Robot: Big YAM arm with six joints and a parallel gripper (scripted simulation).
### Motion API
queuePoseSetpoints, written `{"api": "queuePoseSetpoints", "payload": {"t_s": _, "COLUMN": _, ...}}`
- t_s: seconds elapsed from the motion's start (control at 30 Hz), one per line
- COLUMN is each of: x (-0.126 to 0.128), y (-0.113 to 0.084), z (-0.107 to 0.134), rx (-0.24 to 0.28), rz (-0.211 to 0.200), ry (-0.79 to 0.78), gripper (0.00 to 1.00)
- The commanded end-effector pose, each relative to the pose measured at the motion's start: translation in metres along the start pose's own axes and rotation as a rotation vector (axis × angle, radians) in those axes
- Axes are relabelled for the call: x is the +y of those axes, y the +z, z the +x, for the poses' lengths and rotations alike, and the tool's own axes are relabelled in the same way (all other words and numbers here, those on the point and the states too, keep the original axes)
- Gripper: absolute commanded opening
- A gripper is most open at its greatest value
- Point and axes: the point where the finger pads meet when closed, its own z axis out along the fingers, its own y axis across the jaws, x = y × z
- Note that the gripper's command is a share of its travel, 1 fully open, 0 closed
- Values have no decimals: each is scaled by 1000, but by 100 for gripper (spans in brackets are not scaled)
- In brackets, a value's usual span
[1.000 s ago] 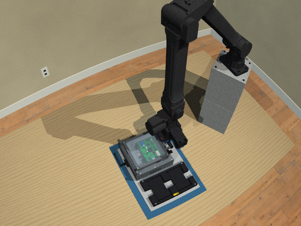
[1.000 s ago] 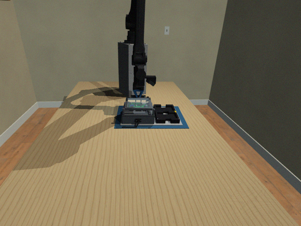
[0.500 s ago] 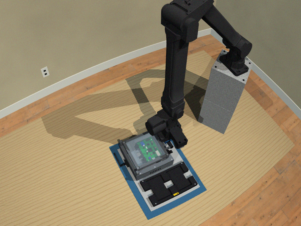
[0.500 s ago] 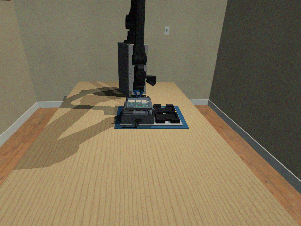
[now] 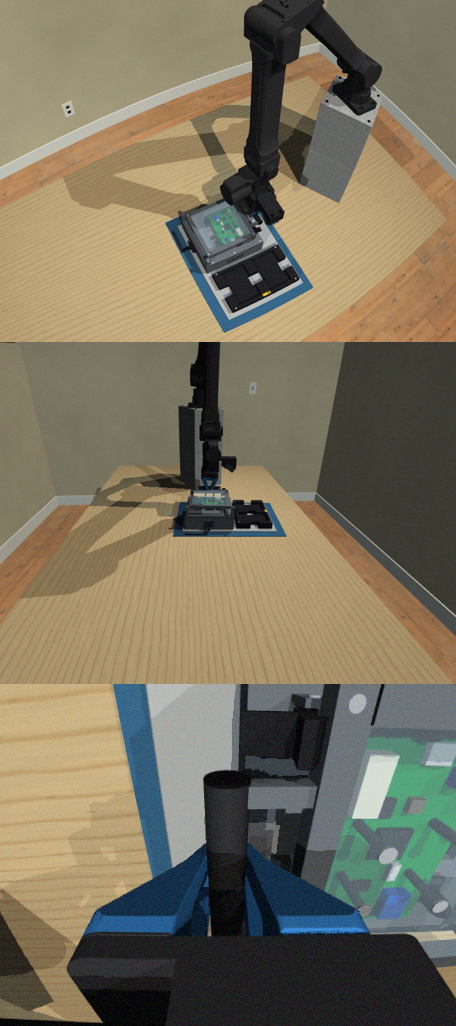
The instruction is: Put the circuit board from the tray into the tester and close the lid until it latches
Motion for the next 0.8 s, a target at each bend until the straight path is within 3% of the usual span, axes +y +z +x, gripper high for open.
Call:
{"api": "queuePoseSetpoints", "payload": {"t_s": 0.0, "x": 2, "y": 16, "z": 0, "rx": 3, "rz": -4, "ry": -1, "gripper": 0}}
{"api": "queuePoseSetpoints", "payload": {"t_s": 0.77, "x": 2, "y": 19, "z": 0, "rx": 3, "rz": -4, "ry": -1, "gripper": 0}}
